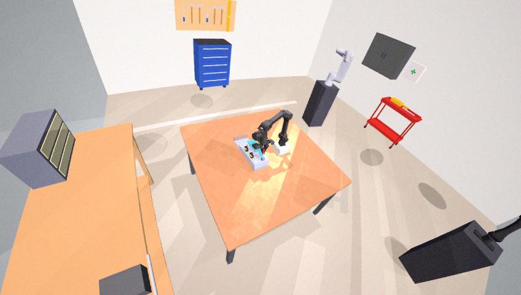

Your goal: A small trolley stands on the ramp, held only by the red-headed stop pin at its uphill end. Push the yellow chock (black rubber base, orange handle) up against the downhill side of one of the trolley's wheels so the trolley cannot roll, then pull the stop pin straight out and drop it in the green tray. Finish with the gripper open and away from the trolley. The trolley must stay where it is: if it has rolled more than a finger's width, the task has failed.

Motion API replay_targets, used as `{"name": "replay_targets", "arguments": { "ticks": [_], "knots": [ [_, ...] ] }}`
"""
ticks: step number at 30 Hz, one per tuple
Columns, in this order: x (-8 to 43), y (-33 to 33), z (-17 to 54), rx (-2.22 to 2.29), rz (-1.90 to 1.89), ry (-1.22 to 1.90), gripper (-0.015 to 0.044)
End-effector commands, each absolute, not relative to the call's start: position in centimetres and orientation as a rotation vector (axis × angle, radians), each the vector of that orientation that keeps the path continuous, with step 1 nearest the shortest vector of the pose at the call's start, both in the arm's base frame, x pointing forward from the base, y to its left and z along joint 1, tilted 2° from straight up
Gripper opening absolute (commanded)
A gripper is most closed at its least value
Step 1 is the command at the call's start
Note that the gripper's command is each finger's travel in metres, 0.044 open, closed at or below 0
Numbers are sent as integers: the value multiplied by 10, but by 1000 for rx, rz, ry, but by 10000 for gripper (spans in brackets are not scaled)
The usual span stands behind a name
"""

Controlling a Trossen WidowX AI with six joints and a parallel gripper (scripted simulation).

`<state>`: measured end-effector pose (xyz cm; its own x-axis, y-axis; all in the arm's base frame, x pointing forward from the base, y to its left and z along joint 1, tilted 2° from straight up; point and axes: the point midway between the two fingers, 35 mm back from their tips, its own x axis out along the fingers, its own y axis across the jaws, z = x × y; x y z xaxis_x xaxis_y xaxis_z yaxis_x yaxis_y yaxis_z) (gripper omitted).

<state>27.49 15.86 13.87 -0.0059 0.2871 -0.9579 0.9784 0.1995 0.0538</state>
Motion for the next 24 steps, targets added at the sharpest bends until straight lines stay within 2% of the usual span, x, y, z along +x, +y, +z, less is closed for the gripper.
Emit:
{"name": "replay_targets", "arguments": {
  "ticks": [1,24],
  "knots": [
    [275,159,143,1269,-876,1495,0],
    [273,174,157,1270,-875,1496,0]
  ]
}}
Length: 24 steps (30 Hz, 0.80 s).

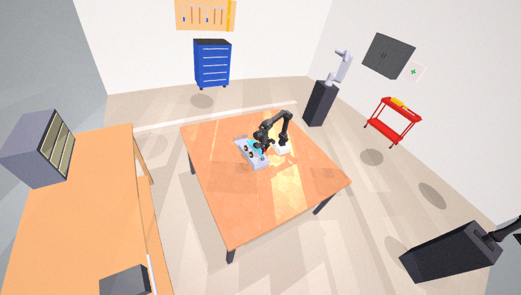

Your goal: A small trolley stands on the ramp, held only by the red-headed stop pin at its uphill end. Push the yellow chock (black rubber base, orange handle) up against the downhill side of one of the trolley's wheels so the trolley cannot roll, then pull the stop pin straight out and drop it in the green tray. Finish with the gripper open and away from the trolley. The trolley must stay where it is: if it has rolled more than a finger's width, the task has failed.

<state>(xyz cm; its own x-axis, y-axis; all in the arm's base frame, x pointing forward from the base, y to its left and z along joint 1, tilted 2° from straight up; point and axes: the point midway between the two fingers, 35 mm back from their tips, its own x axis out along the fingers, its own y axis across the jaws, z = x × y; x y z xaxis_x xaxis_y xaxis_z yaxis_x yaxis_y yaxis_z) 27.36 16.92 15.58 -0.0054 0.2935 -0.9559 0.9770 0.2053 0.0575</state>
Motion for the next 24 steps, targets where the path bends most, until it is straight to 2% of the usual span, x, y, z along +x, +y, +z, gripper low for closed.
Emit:
{"name": "replay_targets", "arguments": {
  "ticks": [1,12,24],
  "knots": [
    [272,176,158,1270,-875,1496,0],
    [267,189,161,1271,-874,1497,0],
    [227,181,157,1270,-877,1499,0]
  ]
}}
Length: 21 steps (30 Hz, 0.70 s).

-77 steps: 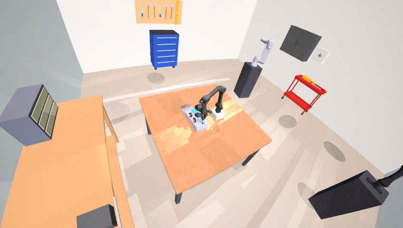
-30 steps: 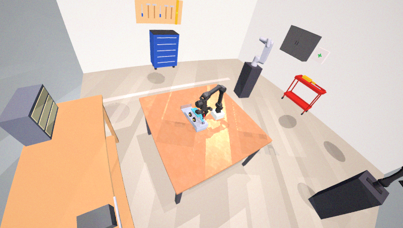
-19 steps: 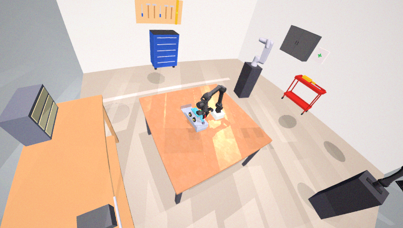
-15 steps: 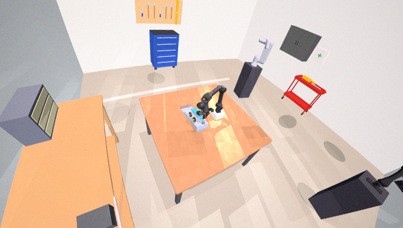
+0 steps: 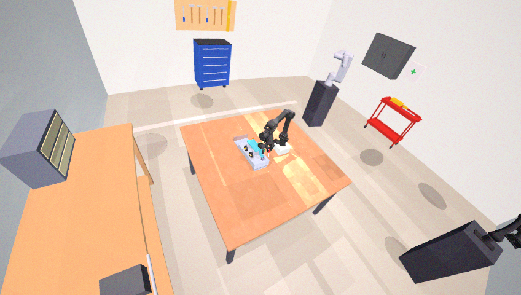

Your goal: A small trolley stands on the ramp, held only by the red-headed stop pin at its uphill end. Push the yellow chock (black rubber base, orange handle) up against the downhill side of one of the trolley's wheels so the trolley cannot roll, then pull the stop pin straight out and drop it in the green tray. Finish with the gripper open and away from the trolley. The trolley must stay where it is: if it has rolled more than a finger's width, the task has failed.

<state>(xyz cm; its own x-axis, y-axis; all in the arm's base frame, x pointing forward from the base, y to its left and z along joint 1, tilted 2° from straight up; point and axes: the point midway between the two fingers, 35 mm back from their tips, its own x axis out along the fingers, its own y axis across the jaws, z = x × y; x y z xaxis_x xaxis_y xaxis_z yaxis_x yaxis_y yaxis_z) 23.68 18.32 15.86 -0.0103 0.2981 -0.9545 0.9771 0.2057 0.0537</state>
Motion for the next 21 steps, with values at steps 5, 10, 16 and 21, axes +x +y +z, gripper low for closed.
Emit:
{"name": "replay_targets", "arguments": {
  "ticks": [5,10,16,21],
  "knots": [
    [210,178,155,1269,-878,1500,0],
    [193,175,153,1269,-879,1501,0],
    [186,173,152,1269,-880,1501,0],
    [191,157,150,1267,-880,1500,0]
  ]
}}
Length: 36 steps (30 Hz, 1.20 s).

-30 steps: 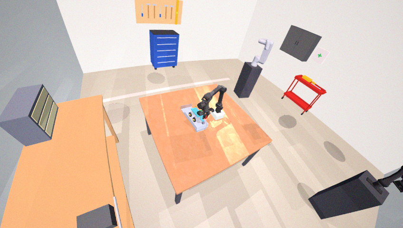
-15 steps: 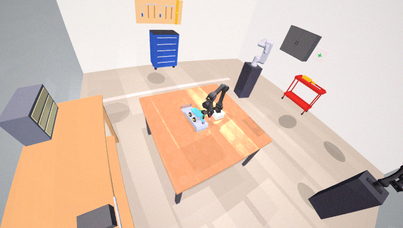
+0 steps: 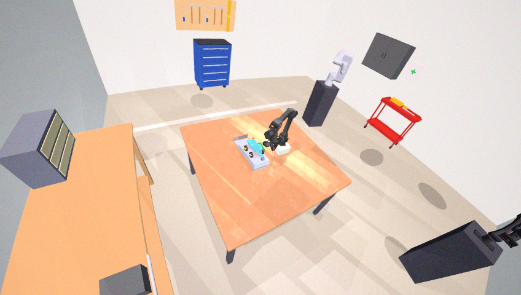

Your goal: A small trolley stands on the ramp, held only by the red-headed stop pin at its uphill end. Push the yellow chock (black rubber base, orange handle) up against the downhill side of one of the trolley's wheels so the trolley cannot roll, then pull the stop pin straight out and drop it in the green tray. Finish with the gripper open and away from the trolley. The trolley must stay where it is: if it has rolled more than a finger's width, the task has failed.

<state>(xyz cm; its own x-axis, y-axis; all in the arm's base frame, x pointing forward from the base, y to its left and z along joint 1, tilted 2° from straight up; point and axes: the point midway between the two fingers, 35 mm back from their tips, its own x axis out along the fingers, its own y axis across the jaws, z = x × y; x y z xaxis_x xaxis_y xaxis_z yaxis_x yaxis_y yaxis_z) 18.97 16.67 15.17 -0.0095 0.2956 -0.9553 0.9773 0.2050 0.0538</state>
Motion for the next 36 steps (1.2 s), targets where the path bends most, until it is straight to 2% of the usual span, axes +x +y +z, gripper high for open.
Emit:
{"name": "replay_targets", "arguments": {
  "ticks": [1,36],
  "knots": [
    [192,154,149,1267,-880,1499,0],
    [221,35,127,1260,-886,1491,0]
  ]
}}
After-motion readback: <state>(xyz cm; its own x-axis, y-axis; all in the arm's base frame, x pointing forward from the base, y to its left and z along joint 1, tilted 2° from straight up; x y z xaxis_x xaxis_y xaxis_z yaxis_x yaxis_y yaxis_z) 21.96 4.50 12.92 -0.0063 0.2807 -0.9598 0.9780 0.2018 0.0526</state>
